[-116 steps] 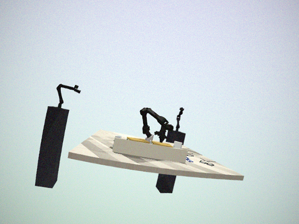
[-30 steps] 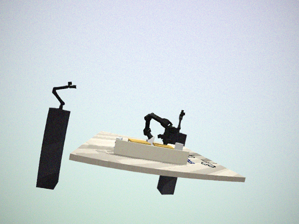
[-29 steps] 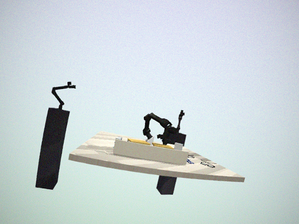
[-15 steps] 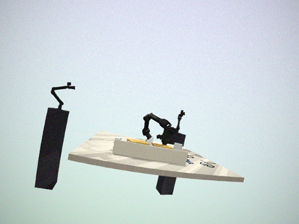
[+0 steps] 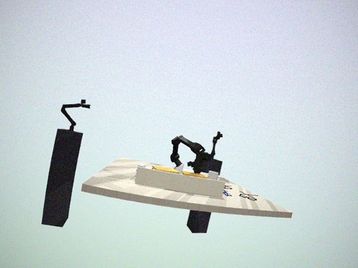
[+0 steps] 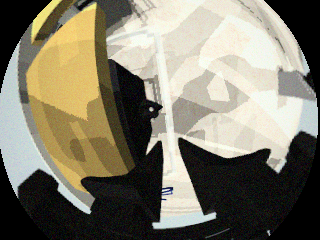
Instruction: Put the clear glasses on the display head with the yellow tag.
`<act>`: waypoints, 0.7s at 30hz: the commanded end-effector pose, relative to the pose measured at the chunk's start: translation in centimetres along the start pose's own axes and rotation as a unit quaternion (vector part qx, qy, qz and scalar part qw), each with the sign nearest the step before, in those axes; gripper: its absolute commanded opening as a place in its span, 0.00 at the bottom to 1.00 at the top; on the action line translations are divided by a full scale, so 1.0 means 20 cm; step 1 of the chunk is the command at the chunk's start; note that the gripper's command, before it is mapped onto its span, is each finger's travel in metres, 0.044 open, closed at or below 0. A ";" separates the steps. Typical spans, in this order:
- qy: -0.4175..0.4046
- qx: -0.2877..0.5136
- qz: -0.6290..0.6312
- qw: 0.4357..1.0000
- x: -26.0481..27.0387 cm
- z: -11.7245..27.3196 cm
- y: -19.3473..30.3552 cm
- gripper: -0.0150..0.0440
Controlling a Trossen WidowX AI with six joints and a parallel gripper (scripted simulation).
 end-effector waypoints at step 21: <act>0.011 0.000 0.003 1.000 -0.13 0.19 -0.03 0.44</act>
Point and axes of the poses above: the point midway between the two fingers, 35 mm back from their tips, its own z axis back along the fingers, its own x axis across the jaws, y = z × x, the point moved 9 cm from there along z, back along the fingers, and after that the axes turned 15 degrees about -z, right-handed, at the moved point
